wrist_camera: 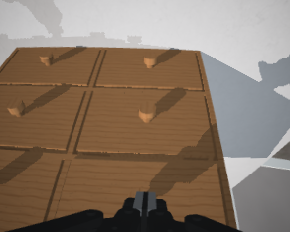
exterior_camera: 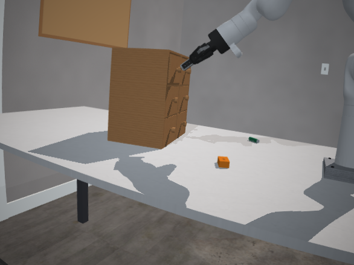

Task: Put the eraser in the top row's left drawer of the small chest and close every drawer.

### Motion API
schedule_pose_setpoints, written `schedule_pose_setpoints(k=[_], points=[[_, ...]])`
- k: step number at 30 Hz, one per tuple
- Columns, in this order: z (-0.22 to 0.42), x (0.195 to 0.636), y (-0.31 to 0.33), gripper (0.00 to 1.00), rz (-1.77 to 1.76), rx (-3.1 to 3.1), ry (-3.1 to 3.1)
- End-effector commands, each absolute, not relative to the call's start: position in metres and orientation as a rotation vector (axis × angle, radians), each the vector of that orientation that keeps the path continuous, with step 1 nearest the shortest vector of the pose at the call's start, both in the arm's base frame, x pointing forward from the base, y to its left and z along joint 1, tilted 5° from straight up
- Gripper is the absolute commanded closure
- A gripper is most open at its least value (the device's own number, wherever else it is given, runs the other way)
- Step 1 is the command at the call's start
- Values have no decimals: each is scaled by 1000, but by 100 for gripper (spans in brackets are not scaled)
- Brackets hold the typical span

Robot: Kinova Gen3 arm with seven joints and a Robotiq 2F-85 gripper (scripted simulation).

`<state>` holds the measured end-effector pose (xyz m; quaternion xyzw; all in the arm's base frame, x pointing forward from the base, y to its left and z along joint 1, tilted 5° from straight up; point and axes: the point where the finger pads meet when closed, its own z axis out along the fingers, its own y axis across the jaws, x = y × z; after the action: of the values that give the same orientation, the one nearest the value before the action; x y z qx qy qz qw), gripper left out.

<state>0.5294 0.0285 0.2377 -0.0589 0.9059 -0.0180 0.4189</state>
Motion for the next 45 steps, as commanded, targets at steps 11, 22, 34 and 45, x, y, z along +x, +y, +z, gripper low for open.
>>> schedule_pose_setpoints(k=[11, 22, 34, 45], points=[[235, 492, 23, 100, -53, -144, 2282], [235, 478, 22, 100, -53, -144, 2282], [241, 465, 21, 100, -52, -144, 2283], [248, 446, 21, 100, -51, -145, 2283]])
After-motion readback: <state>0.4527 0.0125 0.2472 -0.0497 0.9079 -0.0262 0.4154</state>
